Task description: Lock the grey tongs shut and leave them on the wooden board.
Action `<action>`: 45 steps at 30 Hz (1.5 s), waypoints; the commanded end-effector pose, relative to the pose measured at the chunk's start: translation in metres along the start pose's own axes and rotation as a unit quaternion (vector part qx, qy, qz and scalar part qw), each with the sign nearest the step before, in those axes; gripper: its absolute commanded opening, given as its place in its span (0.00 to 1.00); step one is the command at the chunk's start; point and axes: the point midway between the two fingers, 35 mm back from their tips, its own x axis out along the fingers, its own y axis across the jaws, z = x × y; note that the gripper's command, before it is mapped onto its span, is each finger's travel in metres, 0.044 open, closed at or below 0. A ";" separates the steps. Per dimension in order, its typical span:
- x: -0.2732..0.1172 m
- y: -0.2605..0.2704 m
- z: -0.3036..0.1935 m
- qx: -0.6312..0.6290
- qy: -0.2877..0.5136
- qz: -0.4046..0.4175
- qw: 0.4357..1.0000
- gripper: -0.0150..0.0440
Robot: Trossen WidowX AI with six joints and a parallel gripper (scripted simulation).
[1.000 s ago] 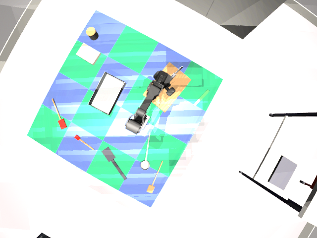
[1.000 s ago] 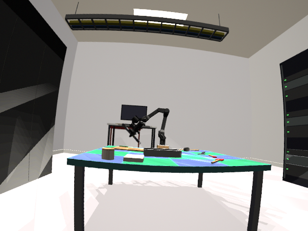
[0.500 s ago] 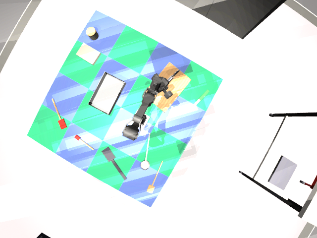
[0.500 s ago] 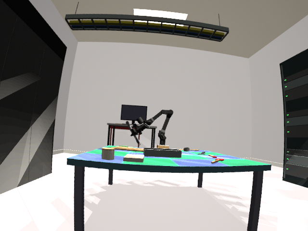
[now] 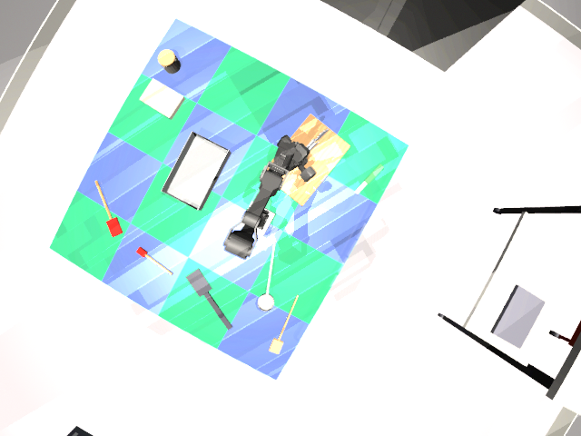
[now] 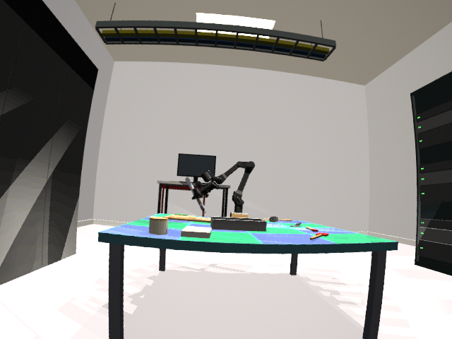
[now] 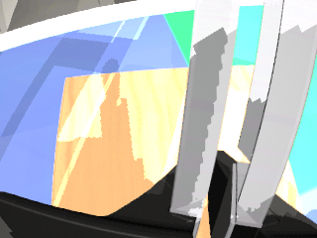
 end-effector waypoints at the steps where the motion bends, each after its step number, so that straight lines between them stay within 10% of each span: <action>1: 0.000 -0.001 0.001 -0.001 -0.003 -0.003 1.000 0.00; 24: 0.001 0.000 0.002 -0.003 0.005 -0.003 1.000 0.00; 45: 0.026 0.006 0.006 -0.025 0.172 -0.003 0.985 0.00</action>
